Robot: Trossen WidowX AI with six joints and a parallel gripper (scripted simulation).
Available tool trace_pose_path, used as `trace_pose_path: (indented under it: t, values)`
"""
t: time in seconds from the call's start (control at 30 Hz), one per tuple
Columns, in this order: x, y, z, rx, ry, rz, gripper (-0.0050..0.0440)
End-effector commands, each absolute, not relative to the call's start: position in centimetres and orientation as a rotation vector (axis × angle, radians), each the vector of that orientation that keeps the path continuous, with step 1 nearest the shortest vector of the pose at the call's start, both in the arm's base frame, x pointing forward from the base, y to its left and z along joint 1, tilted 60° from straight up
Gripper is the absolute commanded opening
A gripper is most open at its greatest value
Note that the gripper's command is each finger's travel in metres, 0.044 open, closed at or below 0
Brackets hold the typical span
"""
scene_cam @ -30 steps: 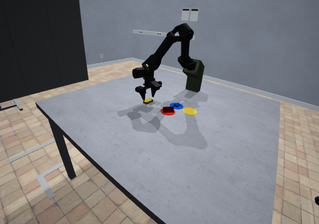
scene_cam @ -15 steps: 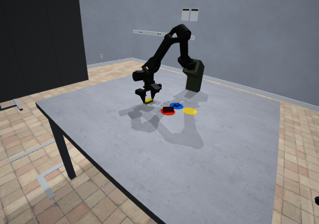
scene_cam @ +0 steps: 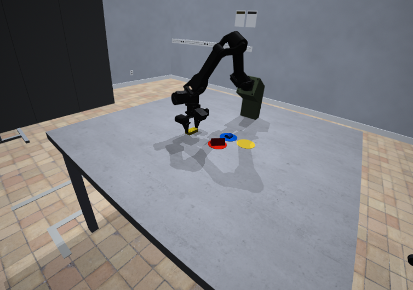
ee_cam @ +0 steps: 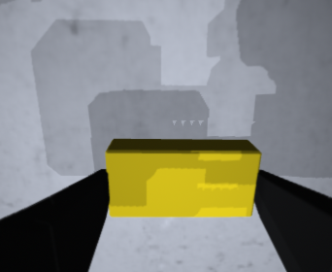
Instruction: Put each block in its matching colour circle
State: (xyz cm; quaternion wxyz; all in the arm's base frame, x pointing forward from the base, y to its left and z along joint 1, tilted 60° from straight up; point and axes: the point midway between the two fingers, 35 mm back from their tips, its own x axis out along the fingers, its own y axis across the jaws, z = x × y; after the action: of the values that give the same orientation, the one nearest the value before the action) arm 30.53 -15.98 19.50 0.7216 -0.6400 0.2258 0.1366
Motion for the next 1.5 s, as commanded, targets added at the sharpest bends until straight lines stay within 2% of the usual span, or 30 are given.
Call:
trace_pose_path:
  t: [0.0, 1.47]
  values:
    - [30.6, -15.9, 19.7, -1.414, 0.495, 0.298, 0.0250]
    - [20.6, -14.9, 26.2, -1.442, 0.491, 0.287, 0.0250]
